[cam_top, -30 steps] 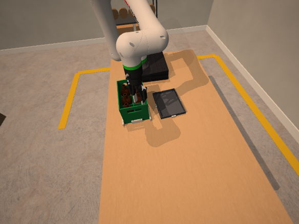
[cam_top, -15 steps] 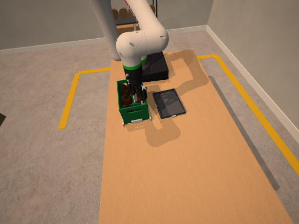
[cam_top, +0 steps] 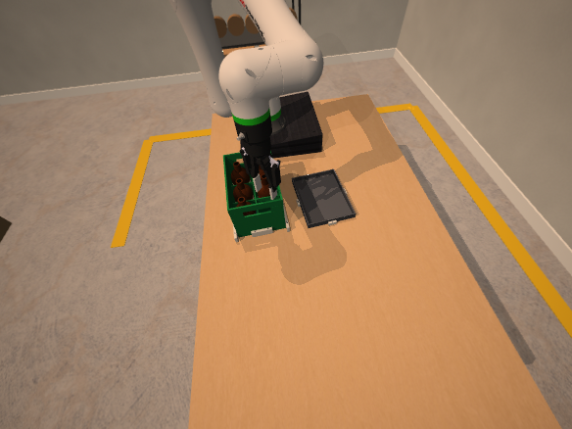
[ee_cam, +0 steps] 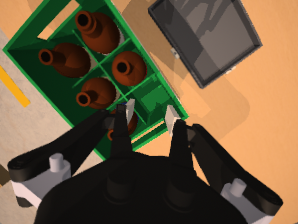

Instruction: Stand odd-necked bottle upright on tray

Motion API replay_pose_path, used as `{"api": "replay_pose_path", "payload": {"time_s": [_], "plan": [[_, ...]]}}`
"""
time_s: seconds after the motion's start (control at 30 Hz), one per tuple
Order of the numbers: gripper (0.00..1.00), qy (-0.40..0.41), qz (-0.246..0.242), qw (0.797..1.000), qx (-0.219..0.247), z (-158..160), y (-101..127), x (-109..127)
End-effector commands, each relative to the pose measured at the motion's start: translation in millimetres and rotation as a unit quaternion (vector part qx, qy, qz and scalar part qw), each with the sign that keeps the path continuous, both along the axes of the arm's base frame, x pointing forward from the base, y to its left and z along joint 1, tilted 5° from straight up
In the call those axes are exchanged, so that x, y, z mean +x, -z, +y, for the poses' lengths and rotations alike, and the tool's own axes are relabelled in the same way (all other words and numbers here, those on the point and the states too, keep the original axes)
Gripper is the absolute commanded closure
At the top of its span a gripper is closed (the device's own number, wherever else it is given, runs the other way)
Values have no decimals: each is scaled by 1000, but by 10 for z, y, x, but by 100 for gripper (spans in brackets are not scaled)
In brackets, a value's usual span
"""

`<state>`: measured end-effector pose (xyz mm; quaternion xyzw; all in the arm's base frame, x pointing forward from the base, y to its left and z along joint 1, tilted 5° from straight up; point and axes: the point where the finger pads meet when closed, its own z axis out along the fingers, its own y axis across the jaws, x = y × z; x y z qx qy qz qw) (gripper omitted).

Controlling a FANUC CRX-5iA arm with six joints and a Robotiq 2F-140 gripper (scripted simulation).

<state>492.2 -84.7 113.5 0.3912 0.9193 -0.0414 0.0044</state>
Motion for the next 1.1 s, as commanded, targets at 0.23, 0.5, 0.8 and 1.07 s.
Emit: {"api": "replay_pose_path", "payload": {"time_s": [0.23, 0.5, 0.8, 1.07], "plan": [[56, 0, -1, 1000, 0, 24, -311, 12], [56, 0, -1, 1000, 0, 41, -527, 17], [56, 0, -1, 1000, 0, 47, -601, 19], [90, 0, -1, 1000, 0, 47, -606, 19]]}}
